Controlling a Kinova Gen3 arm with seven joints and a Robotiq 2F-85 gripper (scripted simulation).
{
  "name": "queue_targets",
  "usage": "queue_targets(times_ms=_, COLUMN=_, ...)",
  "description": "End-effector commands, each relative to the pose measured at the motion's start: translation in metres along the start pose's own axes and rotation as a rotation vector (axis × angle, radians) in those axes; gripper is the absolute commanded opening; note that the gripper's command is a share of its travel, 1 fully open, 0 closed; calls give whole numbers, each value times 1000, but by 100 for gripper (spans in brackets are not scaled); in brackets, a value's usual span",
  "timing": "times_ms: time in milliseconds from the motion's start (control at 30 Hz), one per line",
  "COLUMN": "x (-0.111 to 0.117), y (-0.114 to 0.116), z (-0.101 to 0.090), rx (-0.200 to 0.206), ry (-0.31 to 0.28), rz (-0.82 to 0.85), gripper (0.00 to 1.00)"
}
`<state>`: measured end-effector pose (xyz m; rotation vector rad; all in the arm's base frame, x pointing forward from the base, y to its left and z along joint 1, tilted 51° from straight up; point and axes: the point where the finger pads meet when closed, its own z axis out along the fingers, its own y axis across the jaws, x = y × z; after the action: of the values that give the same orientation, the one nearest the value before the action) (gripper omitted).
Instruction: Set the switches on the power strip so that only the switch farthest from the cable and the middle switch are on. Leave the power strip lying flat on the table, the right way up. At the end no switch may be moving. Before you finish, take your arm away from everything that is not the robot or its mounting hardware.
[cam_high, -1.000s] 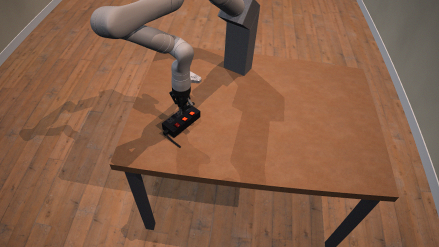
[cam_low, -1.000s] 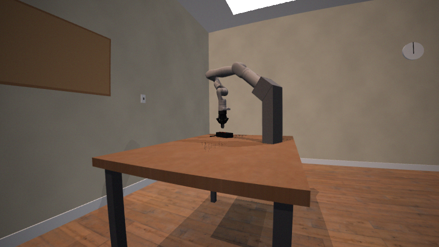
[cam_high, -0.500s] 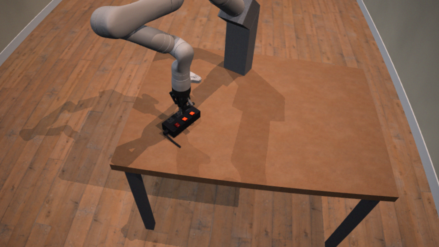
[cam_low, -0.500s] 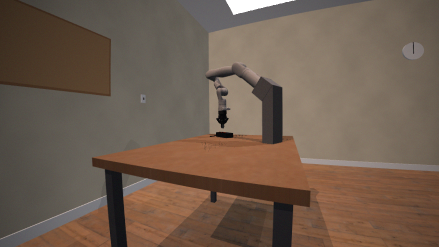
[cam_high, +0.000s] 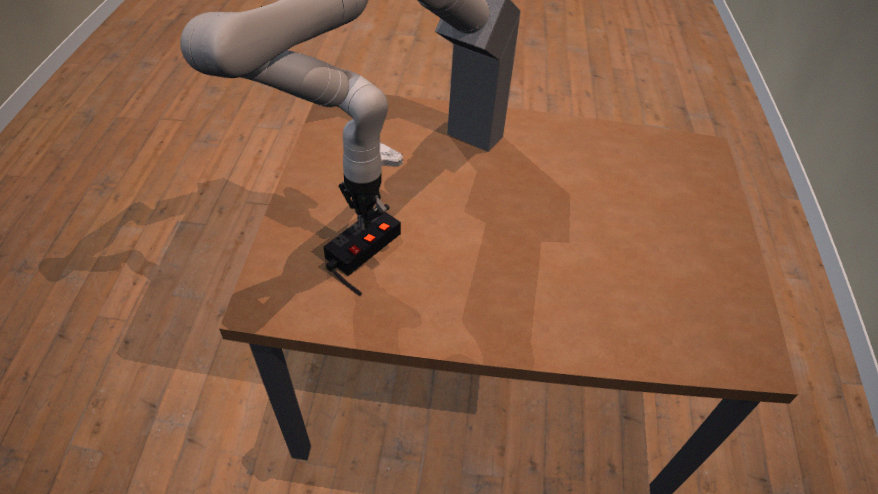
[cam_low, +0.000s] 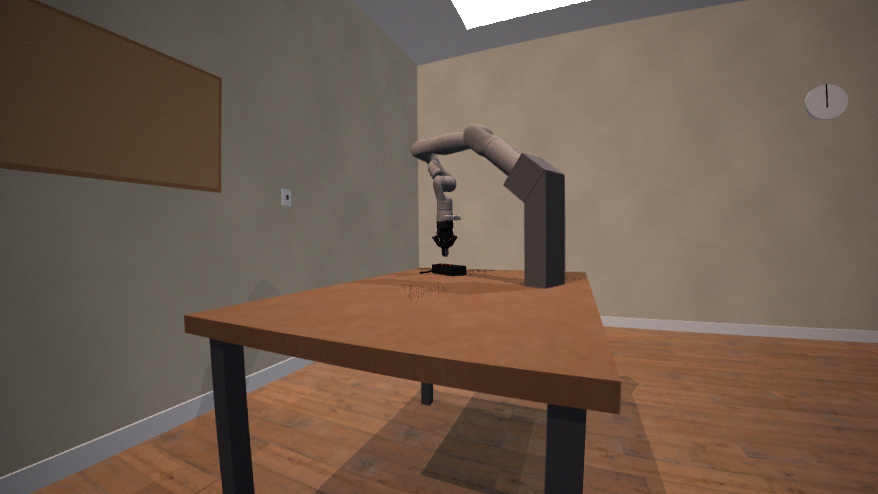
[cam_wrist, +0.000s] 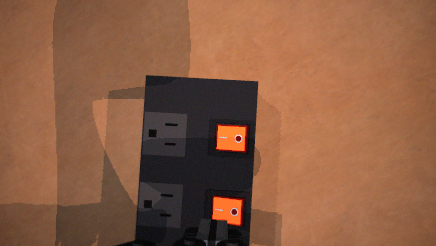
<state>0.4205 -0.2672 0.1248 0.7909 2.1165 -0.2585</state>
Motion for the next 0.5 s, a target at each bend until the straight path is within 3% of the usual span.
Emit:
queue_targets(times_ms=0, x=3, y=1, z=-2, rx=-1, ry=9, rz=7, gripper=0)
queue_targets(times_ms=433, x=3, y=1, z=-2, rx=-1, ry=9, rz=7, gripper=0)
queue_targets(times_ms=467, x=3, y=1, z=-2, rx=-1, ry=9, rz=7, gripper=100)
